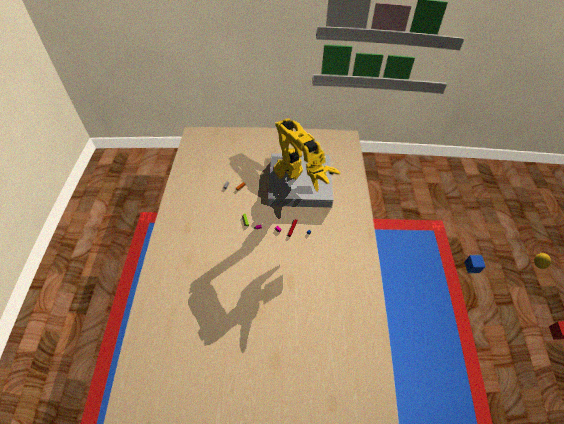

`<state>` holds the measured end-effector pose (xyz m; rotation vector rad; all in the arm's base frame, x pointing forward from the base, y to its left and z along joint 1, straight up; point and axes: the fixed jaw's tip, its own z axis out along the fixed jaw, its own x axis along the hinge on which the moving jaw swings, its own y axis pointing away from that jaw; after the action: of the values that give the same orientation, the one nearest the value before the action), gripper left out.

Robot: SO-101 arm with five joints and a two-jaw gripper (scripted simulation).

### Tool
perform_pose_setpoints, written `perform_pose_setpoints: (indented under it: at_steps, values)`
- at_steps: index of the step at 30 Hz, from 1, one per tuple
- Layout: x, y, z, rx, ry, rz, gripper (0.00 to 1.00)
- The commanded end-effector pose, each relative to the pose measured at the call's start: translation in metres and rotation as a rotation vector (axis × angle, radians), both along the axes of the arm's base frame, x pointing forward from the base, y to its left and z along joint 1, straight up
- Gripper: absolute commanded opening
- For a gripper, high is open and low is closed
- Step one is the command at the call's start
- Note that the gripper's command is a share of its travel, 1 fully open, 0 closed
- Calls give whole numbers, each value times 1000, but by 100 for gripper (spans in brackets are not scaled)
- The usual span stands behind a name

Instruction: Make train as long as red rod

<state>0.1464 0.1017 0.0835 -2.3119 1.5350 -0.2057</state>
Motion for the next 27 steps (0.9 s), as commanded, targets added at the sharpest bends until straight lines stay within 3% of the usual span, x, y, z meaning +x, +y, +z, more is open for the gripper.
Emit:
perform_pose_setpoints:
  at_steps: [1, 13, 16, 27]
  values:
    - [0, -1, -1, -2, 1, 4, 100]
    - [1, -4, -6, -23, 9, 20, 100]
    - [1, -1, 0, -6, -11, 24, 100]
    - [-2, -3, -2, -24, -3, 51, 100]
